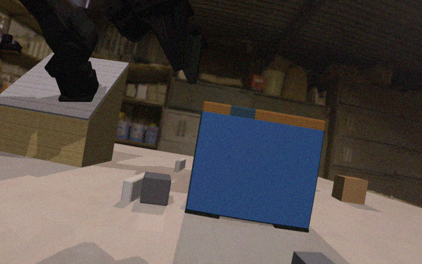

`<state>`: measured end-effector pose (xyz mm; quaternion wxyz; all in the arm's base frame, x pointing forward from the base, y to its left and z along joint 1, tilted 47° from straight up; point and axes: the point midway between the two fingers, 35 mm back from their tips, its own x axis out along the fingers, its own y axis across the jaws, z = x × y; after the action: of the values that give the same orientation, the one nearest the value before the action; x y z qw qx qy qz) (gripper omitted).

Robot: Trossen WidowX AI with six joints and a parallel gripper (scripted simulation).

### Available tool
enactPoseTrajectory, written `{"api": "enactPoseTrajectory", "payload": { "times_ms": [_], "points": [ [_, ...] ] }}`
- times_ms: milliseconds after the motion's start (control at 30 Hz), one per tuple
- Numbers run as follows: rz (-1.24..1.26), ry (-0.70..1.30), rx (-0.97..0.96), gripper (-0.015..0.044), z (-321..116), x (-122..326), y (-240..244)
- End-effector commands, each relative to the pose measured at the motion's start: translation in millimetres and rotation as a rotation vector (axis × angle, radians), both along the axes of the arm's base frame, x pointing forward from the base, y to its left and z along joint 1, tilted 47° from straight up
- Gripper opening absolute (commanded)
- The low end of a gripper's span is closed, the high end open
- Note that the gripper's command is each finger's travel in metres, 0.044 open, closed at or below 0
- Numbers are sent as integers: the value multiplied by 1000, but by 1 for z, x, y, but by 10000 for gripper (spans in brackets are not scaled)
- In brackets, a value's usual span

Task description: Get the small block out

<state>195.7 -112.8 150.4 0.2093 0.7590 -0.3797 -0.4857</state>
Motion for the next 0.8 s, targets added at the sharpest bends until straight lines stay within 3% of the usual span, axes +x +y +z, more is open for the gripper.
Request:
{"api": "enactPoseTrajectory", "payload": {
  "times_ms": [0,467,767],
  "points": [
    [-151,-204,71,285,-4,-1,-2],
    [-800,-1092,342,285,7,13,-22],
    [-1355,-1849,619,285,5,17,-32]
  ]
}}
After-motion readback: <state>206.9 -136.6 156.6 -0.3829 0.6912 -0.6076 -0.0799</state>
